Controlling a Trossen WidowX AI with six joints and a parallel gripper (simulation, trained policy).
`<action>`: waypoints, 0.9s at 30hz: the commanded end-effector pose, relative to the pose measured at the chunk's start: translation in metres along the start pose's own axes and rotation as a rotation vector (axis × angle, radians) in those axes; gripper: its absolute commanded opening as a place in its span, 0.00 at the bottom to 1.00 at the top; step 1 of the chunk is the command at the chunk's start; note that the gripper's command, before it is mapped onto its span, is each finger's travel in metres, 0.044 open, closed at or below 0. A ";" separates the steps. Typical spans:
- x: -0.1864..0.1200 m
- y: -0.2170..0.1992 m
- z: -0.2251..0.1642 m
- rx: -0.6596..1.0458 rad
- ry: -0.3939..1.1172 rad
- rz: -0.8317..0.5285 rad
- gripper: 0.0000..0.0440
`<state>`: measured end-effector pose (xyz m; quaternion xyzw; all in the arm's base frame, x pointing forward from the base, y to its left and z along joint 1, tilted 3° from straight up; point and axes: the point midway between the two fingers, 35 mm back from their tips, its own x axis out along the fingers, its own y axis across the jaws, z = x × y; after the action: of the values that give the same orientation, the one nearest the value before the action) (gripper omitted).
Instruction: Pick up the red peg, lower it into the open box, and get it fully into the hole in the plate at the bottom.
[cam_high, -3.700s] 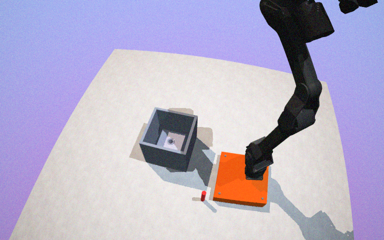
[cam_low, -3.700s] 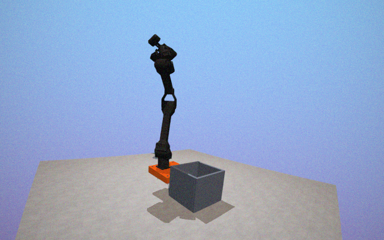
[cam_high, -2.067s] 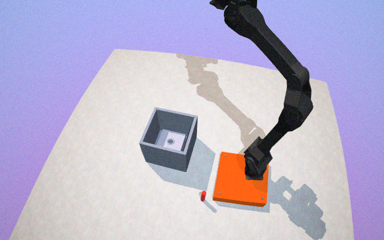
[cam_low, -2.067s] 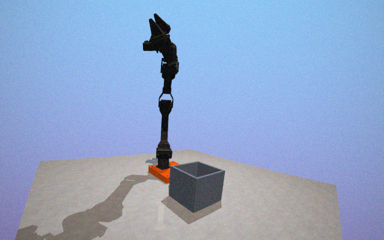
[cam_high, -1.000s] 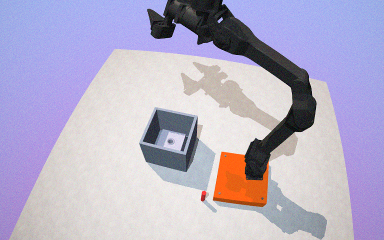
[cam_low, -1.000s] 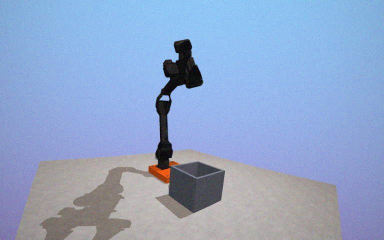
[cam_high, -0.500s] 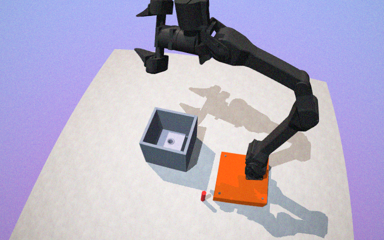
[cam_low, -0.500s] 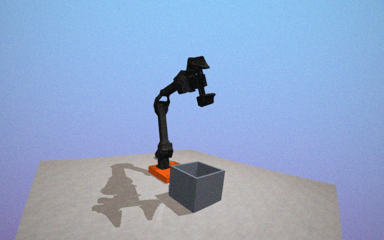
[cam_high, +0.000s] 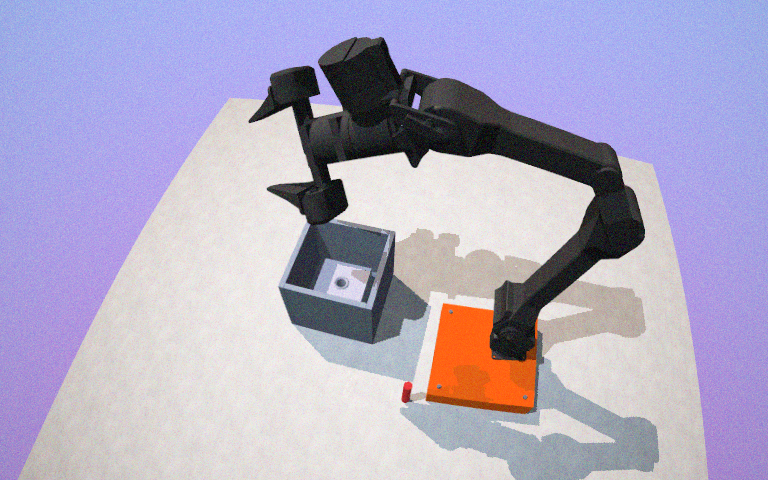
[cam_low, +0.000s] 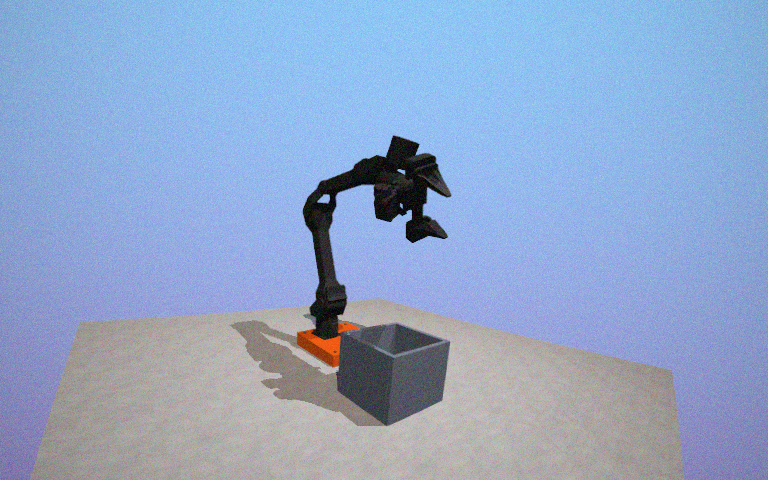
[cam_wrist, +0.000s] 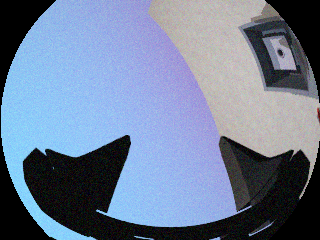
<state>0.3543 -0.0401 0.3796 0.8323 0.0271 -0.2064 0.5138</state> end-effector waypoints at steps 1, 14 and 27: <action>0.000 -0.030 -0.009 -0.012 0.038 -0.108 1.00; -0.012 -0.131 -0.031 -0.108 0.127 -0.482 1.00; -0.044 -0.224 -0.033 -0.260 0.168 -0.849 1.00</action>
<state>0.2807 0.0909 0.2338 0.7160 0.3956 -0.3134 0.4823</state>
